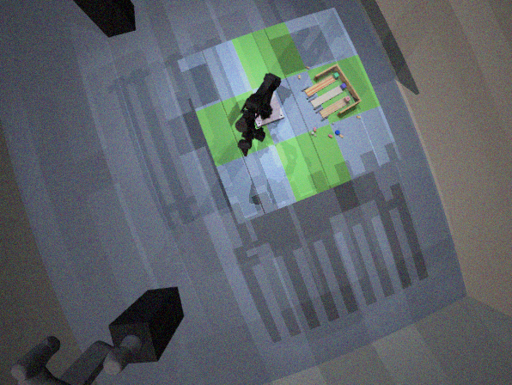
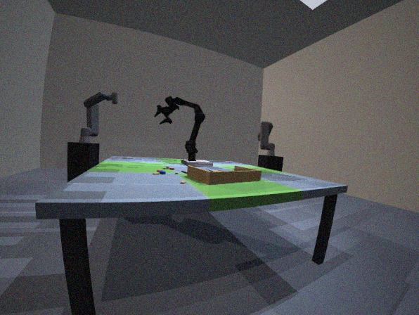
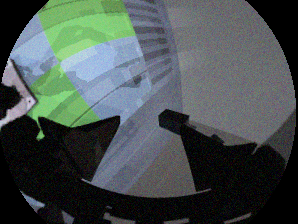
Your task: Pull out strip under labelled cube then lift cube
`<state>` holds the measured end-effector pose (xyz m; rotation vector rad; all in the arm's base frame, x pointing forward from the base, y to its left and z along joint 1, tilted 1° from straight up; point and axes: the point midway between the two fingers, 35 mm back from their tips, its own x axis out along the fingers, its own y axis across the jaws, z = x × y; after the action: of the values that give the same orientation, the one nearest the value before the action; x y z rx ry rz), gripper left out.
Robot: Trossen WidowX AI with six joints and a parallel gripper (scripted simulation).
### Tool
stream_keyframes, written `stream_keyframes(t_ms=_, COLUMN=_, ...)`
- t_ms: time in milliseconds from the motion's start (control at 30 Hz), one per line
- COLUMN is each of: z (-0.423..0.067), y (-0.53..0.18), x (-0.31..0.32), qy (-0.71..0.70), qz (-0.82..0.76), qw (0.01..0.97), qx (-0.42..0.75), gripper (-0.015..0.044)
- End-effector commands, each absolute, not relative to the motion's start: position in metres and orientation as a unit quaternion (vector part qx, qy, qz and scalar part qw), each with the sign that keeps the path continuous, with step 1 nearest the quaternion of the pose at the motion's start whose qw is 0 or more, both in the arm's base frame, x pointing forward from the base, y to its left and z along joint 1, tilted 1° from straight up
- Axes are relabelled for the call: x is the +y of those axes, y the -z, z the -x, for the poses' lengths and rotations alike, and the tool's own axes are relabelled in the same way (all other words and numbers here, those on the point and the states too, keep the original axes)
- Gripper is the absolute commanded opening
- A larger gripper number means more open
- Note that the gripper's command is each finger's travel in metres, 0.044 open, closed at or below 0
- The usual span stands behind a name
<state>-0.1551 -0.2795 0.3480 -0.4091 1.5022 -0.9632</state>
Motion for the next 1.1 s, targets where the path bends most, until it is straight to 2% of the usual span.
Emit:
stream_keyframes(t_ms=0, z=0.153, y=-0.348, x=-0.281, qy=0.417, qz=0.178, qw=0.611, qx=0.649, gripper=0.04)
stream_keyframes(t_ms=300, z=0.033, y=-0.326, x=-0.319, qy=0.378, qz=0.205, qw=0.708, qx=0.561, gripper=0.04)
stream_keyframes(t_ms=567, z=-0.081, y=-0.299, x=-0.309, qy=0.323, qz=0.195, qw=0.785, qx=0.491, gripper=0.04)
stream_keyframes(t_ms=800, z=-0.175, y=-0.277, x=-0.272, qy=0.261, qz=0.184, qw=0.845, qx=0.429, gripper=0.04)
stream_keyframes(t_ms=1067, z=-0.262, y=-0.252, x=-0.193, qy=0.172, qz=0.153, qw=0.901, qx=0.367, gripper=0.04)
